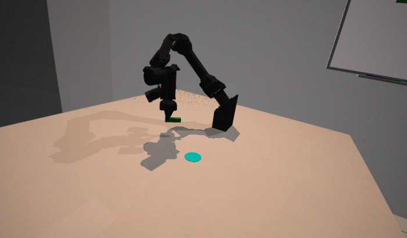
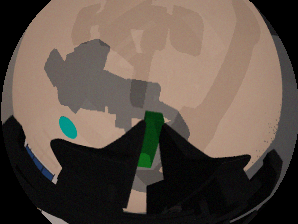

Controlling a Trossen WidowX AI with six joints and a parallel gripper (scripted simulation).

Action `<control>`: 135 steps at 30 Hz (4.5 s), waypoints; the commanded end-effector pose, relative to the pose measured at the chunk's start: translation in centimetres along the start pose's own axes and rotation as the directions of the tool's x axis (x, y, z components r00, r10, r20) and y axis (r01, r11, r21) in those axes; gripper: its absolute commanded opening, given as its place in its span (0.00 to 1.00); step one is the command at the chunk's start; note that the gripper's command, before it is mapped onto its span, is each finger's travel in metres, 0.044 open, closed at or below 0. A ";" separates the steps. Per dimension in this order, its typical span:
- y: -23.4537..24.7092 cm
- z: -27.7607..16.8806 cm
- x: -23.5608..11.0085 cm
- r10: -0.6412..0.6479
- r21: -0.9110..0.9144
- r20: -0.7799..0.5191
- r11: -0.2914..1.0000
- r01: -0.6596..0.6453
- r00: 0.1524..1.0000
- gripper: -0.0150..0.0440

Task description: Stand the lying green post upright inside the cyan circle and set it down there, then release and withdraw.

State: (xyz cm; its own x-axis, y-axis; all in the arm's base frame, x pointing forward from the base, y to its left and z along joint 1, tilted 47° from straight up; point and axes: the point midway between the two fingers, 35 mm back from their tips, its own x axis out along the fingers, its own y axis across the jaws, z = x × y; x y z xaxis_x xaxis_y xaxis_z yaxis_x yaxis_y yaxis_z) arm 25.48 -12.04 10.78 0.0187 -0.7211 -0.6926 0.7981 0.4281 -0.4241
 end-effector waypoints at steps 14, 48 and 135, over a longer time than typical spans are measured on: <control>-0.7 0.0 -5.6 -0.005 0.007 0.018 1.000 0.005 1.000 0.29; 7.7 -2.1 -7.0 0.010 -0.776 0.006 0.631 -0.002 1.000 0.29; 17.0 -10.5 -5.3 0.097 -0.864 -0.271 -0.464 -0.197 0.958 0.29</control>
State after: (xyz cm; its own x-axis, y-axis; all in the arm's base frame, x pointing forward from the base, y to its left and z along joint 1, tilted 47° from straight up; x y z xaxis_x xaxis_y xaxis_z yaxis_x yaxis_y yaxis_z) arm 32.71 4.82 1.15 -0.0643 -0.5274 -0.8472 -0.8942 0.4073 -0.1856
